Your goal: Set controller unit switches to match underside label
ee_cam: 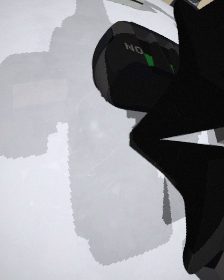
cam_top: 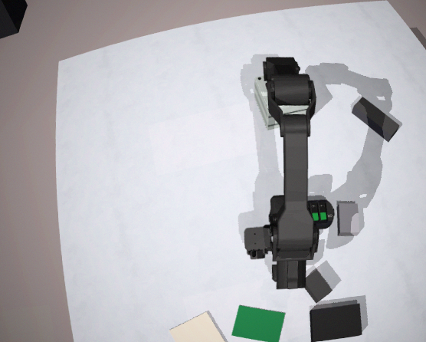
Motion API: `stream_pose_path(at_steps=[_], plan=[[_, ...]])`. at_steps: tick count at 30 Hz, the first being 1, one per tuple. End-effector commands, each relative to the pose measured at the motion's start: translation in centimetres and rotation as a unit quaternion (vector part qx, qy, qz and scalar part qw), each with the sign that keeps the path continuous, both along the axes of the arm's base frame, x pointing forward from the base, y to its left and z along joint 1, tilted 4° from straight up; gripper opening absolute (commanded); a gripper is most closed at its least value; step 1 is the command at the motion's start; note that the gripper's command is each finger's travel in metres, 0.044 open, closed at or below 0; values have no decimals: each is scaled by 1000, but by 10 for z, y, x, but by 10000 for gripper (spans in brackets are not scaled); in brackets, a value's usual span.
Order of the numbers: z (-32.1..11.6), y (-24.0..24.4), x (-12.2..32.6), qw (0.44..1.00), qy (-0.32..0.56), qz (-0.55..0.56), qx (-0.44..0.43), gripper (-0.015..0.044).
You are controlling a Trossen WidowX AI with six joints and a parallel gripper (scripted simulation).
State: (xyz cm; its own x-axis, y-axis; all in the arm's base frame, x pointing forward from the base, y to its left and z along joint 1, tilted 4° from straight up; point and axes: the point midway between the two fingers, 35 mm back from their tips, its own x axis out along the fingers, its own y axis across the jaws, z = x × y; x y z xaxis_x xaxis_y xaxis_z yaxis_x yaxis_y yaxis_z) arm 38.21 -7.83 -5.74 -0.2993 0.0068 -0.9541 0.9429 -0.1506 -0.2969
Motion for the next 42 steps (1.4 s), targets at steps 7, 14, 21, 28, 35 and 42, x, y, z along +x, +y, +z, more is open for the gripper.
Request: stream_pose_path(at_steps=[7, 14, 21, 28, 35, 42], plan=[[-3, 0, -4, 1000, 2, 2, 0, 0], [-3, 0, -6, 1000, 2, 2, 0, 0], [-3, 1, -9, 1000, 2, 2, 0, 0], [-3, 1, -12, 1000, 2, 2, 0, 0], [-3, 1, -14, 1000, 2, 2, 0, 0], [-3, 2, -21, 1000, 3, 2, 0, 0]])
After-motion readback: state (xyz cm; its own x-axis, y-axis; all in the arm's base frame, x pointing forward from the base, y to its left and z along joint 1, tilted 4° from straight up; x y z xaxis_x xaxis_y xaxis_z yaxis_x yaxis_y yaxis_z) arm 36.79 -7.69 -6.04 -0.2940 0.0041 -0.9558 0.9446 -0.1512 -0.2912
